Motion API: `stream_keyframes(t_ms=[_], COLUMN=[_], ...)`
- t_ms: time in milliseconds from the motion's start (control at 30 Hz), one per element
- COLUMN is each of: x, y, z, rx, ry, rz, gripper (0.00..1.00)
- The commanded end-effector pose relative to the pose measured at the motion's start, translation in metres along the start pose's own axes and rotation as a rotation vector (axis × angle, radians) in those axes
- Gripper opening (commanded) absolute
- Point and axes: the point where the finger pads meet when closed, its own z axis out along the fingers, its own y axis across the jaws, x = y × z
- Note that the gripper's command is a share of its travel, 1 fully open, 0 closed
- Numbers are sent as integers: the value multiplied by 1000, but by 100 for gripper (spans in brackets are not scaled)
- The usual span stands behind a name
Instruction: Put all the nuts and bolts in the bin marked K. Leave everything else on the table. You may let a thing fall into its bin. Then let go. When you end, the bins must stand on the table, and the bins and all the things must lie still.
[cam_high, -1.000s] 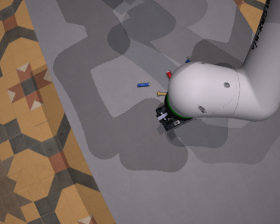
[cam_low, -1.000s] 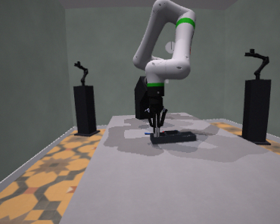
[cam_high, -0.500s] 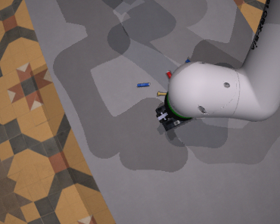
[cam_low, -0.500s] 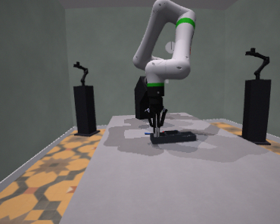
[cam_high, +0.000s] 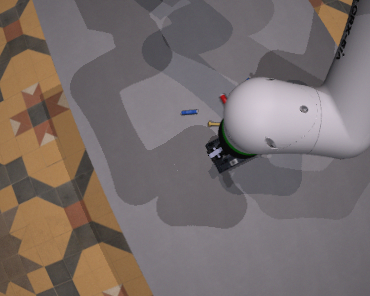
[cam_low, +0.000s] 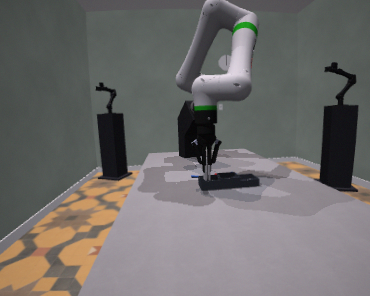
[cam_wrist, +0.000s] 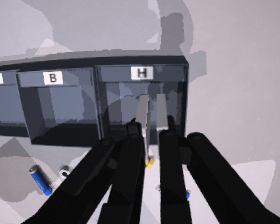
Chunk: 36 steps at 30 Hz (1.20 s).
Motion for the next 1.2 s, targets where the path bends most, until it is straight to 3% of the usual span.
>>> stream_keyframes(t_ms=[0, 600, 1167], x=[0, 0, 3], y=[0, 0, -75], z=[-3, -44, -44], rx=[0, 0, 0], ry=[0, 0, 0], rz=[0, 0, 0], gripper=[5, 5, 5])
